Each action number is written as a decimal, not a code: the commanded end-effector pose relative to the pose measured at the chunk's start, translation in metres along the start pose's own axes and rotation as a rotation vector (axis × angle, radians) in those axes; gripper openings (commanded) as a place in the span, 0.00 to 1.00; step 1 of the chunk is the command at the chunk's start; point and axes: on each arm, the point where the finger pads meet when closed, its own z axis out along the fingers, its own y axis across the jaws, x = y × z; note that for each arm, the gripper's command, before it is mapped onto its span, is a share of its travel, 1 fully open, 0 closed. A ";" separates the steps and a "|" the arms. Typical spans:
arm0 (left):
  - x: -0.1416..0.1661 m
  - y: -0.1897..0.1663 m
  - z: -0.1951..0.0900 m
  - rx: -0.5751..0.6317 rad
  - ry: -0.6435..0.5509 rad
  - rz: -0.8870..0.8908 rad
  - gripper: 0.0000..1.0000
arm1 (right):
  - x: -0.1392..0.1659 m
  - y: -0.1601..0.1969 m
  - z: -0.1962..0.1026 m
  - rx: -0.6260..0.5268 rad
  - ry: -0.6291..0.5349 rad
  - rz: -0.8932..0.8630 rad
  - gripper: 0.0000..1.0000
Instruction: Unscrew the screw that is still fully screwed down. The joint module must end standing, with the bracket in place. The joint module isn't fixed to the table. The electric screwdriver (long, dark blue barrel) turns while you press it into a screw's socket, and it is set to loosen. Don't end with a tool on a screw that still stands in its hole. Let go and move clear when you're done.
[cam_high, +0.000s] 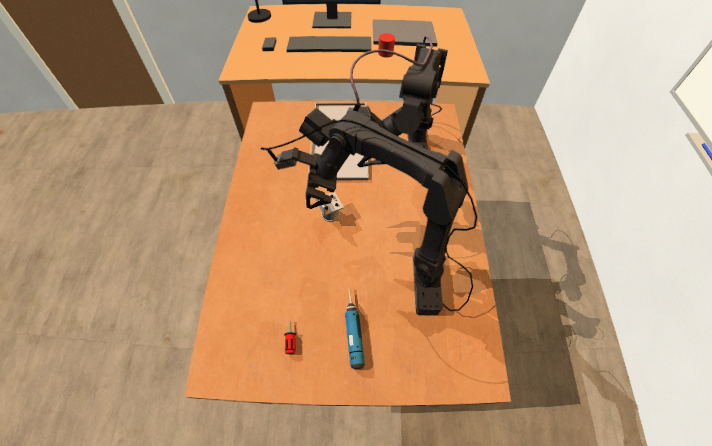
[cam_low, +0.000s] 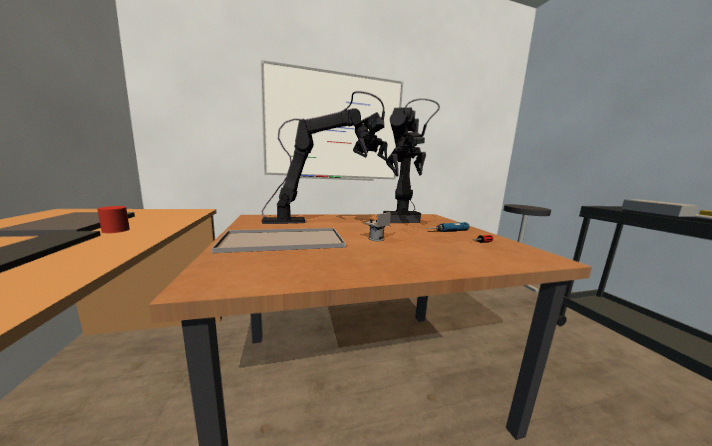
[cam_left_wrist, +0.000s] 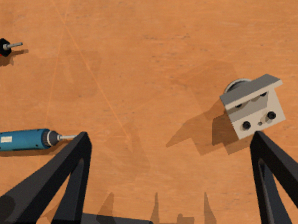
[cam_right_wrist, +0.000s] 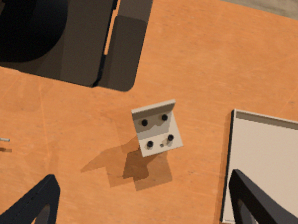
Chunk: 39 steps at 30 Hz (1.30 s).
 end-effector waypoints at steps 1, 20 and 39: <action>-0.003 0.000 -0.004 0.007 -0.014 -0.005 1.00 | -0.004 -0.001 -0.004 -0.008 -0.009 0.011 1.00; -0.003 0.000 -0.004 0.007 -0.014 -0.005 0.82 | -0.004 -0.001 -0.004 -0.008 -0.009 0.011 1.00; -0.003 0.000 -0.004 0.007 -0.014 -0.005 0.65 | -0.004 -0.001 -0.004 -0.008 -0.009 0.011 1.00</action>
